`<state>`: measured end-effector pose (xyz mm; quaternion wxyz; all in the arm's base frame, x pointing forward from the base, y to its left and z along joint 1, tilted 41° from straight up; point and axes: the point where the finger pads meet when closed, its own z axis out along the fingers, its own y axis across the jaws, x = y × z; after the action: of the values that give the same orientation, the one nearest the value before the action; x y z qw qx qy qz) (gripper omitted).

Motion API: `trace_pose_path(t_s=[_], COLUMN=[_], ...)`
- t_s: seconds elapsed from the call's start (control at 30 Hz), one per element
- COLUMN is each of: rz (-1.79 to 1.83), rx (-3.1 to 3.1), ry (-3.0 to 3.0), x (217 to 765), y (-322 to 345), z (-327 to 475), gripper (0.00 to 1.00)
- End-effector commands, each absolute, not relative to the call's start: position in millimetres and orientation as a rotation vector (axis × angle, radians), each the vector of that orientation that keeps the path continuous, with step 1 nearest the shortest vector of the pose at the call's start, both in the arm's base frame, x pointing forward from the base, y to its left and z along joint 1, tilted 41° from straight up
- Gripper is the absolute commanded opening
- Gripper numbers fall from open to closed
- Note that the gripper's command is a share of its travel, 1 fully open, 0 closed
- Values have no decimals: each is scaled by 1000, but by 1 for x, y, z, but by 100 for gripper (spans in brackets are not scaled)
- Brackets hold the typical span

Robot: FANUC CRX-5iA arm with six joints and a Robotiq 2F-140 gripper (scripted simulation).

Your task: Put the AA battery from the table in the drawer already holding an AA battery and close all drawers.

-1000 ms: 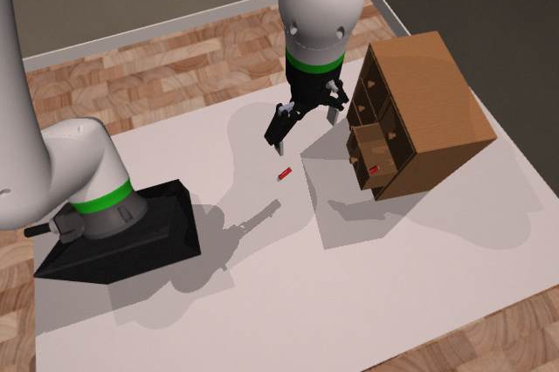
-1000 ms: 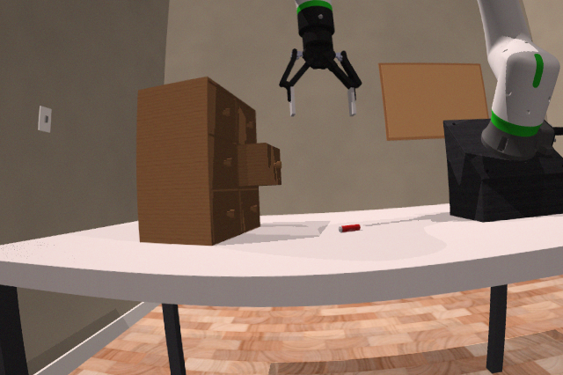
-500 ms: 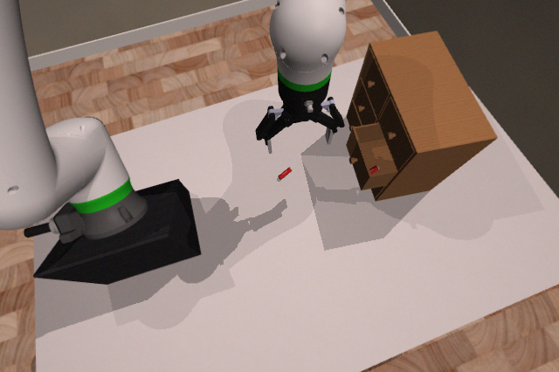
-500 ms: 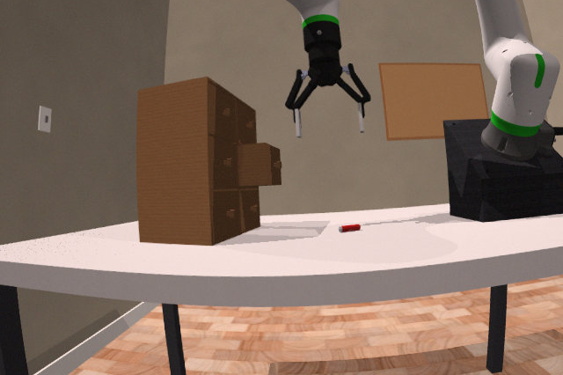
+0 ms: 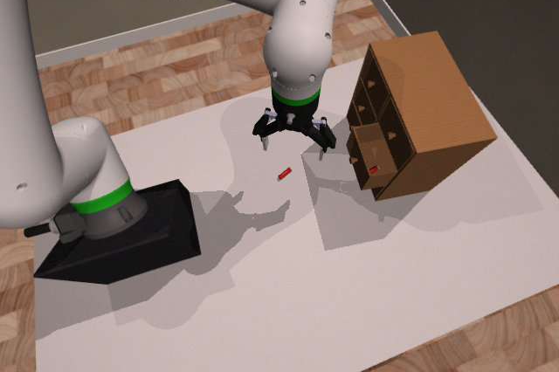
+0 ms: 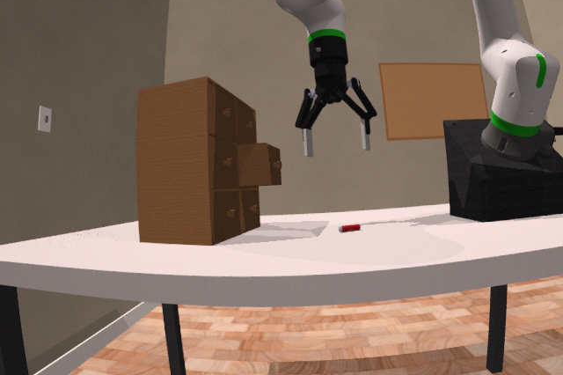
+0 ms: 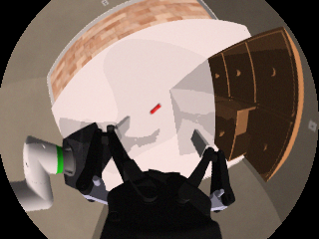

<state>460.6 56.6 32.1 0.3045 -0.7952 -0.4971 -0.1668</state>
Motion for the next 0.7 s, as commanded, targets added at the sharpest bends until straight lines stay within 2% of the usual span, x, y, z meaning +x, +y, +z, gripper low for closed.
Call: trace_pose_path(t_s=[0.0,0.67], rz=[-384,-249], rx=[-2180,-2312], ry=[-1163,-805], x=[456,445], y=[69,98], z=[21,-3], gripper=[100,100])
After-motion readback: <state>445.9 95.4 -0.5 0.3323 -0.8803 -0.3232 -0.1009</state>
